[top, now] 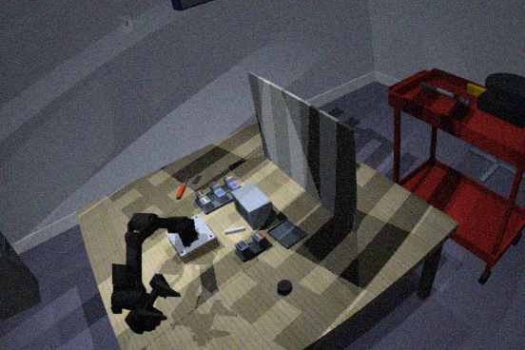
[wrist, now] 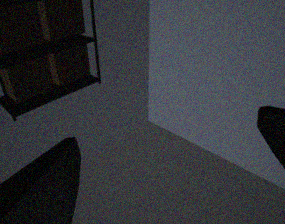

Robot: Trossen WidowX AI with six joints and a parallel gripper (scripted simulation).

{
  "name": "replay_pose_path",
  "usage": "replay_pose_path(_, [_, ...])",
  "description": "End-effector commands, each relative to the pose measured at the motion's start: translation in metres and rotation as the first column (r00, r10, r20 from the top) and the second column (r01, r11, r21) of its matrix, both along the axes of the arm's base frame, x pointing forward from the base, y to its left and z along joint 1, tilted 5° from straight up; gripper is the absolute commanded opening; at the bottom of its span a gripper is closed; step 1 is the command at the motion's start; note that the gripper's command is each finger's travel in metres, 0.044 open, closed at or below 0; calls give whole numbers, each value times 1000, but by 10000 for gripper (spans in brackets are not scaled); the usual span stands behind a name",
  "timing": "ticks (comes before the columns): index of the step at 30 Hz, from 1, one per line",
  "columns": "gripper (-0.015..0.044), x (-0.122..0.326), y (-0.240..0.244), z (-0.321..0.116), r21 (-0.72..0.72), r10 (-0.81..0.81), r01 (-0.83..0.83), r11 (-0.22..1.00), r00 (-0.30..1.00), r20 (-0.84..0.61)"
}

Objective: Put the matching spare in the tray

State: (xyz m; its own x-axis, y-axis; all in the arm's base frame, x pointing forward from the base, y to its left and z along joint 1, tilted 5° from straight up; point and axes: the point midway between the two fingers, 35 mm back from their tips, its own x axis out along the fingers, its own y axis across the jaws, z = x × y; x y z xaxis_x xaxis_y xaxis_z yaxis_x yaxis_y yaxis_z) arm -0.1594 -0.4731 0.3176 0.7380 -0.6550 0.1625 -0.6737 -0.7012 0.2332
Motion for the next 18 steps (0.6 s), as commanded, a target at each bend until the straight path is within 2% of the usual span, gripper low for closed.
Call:
replay_pose_path(1, [426, 0, 0, 0, 0, 0, 0, 1000, 1000, 0])
replay_pose_path(7, [440, 1, -1, 0, 4, 2, -2, 1000, 1000, 5])
replay_pose_path(9, [440, 8, -5, 4, 32, 14, -15, 999, 999, 47])
replay_pose_path(16, [440, 87, -47, 21, 307, 77, -216, 927, 909, 409])
replay_pose_path(18, [440, 111, -43, 31, 328, 91, -258, 909, 889, 448])
